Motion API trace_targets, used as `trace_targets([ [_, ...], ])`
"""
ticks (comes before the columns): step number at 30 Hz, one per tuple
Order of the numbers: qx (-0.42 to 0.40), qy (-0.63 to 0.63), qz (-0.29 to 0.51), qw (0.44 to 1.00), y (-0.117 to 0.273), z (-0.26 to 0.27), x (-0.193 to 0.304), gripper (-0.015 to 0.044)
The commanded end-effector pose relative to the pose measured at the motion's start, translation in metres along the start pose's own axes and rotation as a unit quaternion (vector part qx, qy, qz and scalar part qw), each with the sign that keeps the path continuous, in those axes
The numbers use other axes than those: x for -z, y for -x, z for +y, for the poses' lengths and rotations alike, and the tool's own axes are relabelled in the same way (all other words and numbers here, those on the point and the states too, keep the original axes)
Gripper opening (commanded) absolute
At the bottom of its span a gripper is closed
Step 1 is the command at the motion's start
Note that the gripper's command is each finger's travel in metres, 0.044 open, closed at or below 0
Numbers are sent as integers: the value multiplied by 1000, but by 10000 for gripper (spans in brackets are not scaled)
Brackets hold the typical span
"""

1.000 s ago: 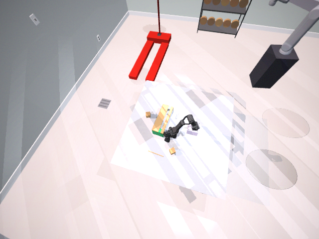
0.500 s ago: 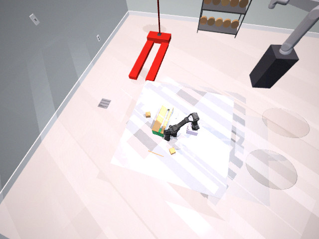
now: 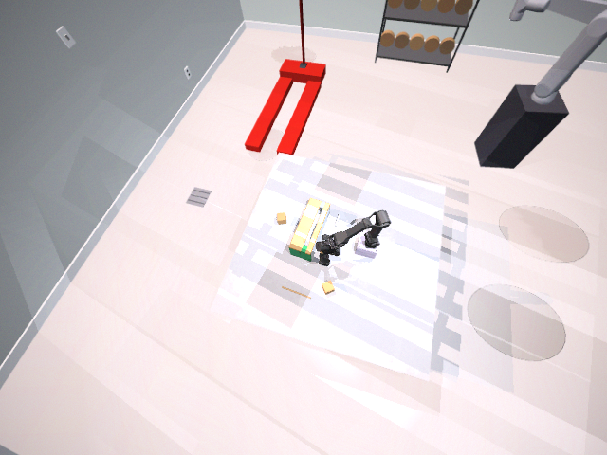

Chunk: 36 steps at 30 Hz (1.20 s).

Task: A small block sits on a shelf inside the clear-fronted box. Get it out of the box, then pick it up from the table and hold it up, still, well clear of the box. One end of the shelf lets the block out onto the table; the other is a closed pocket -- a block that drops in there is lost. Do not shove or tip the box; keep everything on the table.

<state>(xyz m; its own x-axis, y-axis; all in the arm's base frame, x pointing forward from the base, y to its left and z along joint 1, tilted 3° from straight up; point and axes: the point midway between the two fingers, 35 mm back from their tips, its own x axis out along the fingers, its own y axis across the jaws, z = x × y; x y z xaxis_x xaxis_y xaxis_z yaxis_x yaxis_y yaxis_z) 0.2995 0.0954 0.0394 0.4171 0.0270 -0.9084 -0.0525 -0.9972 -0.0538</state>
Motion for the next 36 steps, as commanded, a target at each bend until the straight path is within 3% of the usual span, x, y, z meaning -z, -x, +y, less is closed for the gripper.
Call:
trace_targets([
  [1,15,32,3,999,15,3,-4,0],
  [20,70,172,35,982,73,10,-23,0],
  [36,72,177,36,981,74,10,-24,0],
])
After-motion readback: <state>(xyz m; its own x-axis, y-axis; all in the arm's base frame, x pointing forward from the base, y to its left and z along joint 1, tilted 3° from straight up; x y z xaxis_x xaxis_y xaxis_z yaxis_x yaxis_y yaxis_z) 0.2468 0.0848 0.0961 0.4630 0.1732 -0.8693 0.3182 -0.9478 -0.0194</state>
